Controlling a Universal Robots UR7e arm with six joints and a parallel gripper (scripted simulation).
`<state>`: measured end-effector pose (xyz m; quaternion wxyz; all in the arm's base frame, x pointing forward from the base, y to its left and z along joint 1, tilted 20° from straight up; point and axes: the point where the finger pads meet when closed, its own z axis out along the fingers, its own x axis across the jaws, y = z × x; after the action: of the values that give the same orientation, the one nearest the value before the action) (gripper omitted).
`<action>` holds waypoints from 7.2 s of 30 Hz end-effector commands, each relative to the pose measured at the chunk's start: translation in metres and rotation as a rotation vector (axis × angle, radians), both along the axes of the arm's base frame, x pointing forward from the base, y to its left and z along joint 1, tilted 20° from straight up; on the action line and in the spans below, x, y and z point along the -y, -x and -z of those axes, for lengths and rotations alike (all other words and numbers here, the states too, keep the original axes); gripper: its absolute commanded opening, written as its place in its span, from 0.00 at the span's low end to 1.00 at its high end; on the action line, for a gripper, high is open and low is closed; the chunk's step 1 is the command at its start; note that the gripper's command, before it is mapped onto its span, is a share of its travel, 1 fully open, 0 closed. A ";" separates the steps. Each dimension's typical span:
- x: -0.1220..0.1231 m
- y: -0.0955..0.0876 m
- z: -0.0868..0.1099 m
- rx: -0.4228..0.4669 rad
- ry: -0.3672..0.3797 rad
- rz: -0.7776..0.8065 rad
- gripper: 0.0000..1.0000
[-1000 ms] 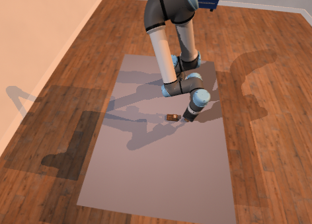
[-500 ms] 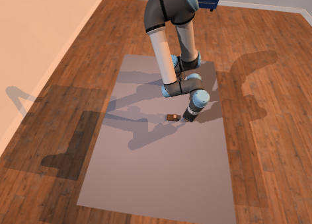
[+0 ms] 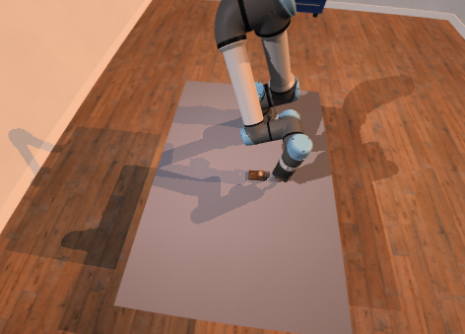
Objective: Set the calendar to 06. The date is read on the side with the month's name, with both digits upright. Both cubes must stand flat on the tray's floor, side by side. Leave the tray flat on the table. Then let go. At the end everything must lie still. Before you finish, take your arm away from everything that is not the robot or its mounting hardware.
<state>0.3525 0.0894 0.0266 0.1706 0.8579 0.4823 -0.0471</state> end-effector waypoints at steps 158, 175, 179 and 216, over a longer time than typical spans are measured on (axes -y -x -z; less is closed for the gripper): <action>-0.016 0.010 -0.033 0.637 0.416 -0.192 0.90; -0.016 0.010 -0.033 0.639 0.416 -0.193 0.90; -0.016 0.010 -0.032 0.639 0.416 -0.193 0.90; -0.001 0.006 0.011 0.639 0.416 -0.193 0.90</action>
<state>0.3462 0.0923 0.0217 0.4860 0.7273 0.4636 0.1413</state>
